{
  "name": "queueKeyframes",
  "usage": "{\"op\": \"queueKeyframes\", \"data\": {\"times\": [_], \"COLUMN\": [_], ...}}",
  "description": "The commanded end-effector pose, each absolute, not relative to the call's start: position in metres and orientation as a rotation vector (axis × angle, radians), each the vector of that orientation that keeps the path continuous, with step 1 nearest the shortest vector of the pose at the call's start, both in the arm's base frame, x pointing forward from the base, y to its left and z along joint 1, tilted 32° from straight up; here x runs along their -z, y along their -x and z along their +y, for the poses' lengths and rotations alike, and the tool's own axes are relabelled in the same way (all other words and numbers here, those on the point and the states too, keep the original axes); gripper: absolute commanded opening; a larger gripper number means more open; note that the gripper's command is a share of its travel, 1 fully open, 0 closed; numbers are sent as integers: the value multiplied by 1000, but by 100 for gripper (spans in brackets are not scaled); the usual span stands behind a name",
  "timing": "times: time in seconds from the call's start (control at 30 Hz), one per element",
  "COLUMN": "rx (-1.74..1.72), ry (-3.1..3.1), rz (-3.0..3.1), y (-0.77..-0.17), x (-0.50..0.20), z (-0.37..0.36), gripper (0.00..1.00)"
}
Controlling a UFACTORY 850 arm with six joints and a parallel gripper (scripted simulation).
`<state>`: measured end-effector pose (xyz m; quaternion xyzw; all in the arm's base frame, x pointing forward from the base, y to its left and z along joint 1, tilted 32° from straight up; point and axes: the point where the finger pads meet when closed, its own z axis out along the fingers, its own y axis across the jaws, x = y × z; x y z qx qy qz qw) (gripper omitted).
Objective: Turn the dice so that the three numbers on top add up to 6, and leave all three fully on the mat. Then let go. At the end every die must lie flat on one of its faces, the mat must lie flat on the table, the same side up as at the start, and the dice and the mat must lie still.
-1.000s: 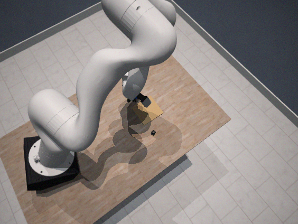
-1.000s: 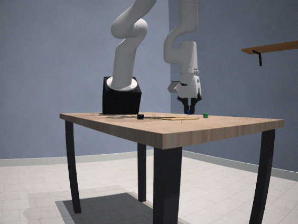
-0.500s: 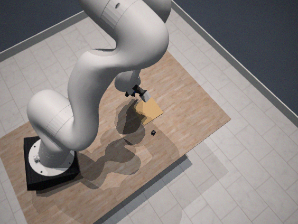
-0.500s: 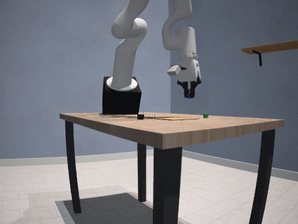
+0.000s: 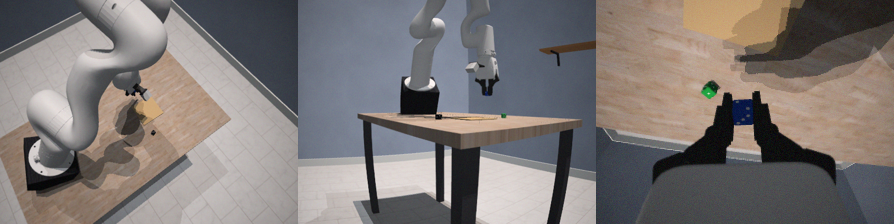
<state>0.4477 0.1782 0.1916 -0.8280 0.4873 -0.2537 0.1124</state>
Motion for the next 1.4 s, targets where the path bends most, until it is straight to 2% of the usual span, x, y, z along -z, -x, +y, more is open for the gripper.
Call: {"op": "queueKeyframes", "data": {"times": [0.0,0.67,1.37], "rx": [765,897,921], "ry": [2482,2827,3067], "rz": [1332,555,-225], "y": [-459,-512,-520], "x": [-196,-221,-234], "z": [170,83,-23], "gripper": [15,15,15]}}
